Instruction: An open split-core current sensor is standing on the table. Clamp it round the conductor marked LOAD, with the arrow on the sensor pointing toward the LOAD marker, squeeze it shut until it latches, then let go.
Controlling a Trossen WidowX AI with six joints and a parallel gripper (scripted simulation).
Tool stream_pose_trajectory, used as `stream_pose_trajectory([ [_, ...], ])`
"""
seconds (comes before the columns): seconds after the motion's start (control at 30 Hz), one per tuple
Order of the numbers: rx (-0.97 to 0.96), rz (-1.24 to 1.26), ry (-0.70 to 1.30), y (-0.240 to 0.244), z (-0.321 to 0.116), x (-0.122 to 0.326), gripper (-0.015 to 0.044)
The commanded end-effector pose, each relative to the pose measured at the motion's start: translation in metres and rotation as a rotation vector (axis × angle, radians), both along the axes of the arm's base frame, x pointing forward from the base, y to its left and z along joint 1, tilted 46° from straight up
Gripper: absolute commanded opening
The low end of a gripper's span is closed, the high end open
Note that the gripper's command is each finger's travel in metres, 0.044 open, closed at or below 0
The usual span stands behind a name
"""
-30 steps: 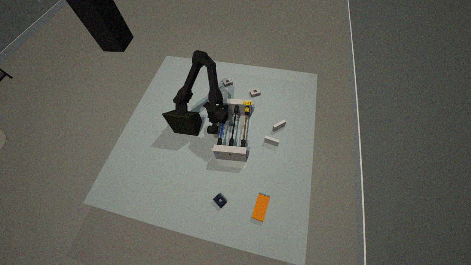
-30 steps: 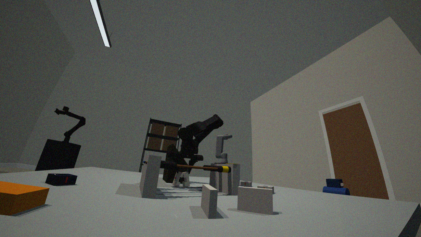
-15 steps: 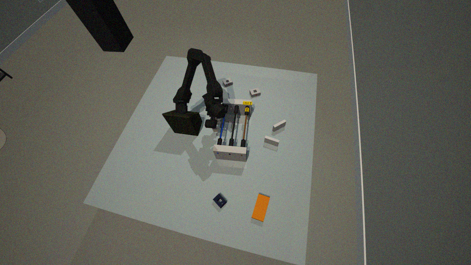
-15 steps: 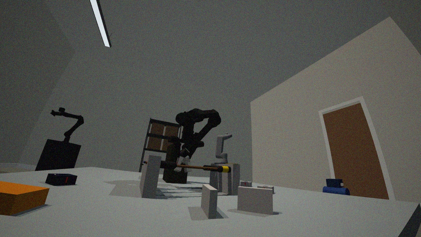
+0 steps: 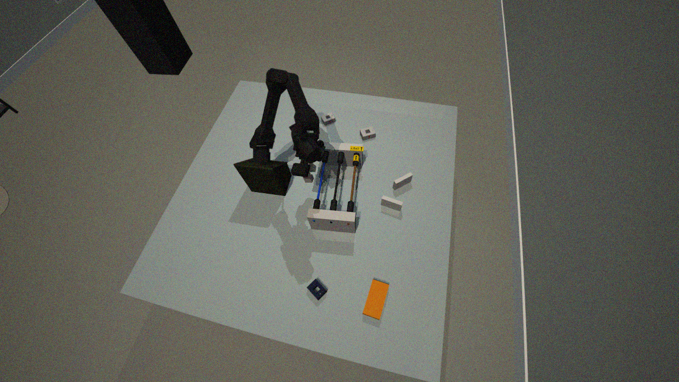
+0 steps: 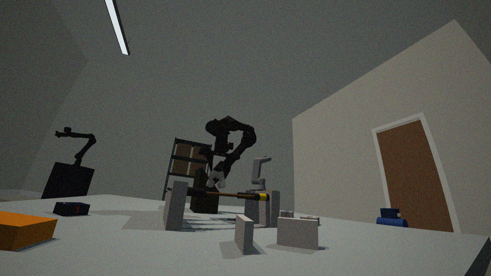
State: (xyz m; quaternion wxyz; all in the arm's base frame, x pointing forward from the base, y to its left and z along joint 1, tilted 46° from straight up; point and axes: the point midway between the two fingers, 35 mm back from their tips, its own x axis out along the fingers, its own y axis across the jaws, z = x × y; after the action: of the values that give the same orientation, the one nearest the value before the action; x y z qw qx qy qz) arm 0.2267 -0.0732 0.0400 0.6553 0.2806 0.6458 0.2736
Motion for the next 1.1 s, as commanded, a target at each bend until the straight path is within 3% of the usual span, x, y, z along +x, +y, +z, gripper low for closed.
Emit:
stream_pose_trajectory([
  [0.0,-0.007,-0.067,0.061,-0.006,0.003,0.014,0.0000],
  [1.07,0.010,-0.711,0.715,-0.007,0.008,0.128,0.0000],
])
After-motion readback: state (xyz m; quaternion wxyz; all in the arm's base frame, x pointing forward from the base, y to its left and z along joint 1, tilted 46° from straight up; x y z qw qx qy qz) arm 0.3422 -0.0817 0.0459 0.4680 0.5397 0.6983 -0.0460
